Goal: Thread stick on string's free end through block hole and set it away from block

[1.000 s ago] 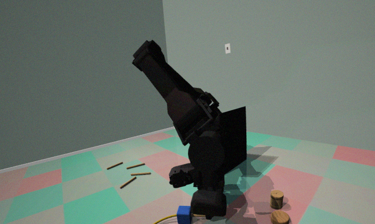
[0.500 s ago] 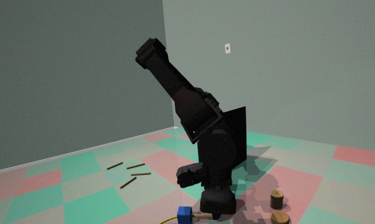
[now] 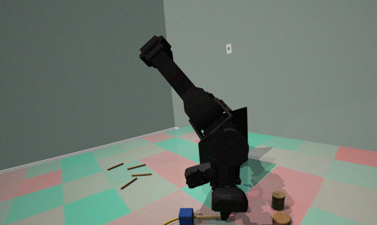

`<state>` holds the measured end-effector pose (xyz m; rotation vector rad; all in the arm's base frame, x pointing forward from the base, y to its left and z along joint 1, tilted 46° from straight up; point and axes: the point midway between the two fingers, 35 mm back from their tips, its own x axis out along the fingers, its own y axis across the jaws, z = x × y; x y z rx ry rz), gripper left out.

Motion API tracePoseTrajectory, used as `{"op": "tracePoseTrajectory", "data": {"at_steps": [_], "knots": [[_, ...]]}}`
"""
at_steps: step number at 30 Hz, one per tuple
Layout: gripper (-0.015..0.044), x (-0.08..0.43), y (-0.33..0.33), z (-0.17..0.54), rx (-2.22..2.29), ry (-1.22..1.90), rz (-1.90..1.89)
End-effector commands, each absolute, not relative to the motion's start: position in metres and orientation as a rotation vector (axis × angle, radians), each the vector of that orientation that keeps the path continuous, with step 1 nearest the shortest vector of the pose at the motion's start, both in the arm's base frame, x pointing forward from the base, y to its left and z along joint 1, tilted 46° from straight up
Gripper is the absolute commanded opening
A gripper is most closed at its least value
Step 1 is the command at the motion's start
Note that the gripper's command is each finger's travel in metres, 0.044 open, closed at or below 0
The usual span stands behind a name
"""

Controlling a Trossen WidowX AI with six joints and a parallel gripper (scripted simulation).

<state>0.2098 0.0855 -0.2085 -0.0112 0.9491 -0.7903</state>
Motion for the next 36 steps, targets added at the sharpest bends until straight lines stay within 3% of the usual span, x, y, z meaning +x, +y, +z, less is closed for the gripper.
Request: {"op": "tracePoseTrajectory", "data": {"at_steps": [1,36], "knots": [[0.0000,0.202,0.083,-0.212,-0.020,0.961,-0.787],[0.0000,0.180,0.094,-0.230,-0.033,0.975,-0.783]]}}
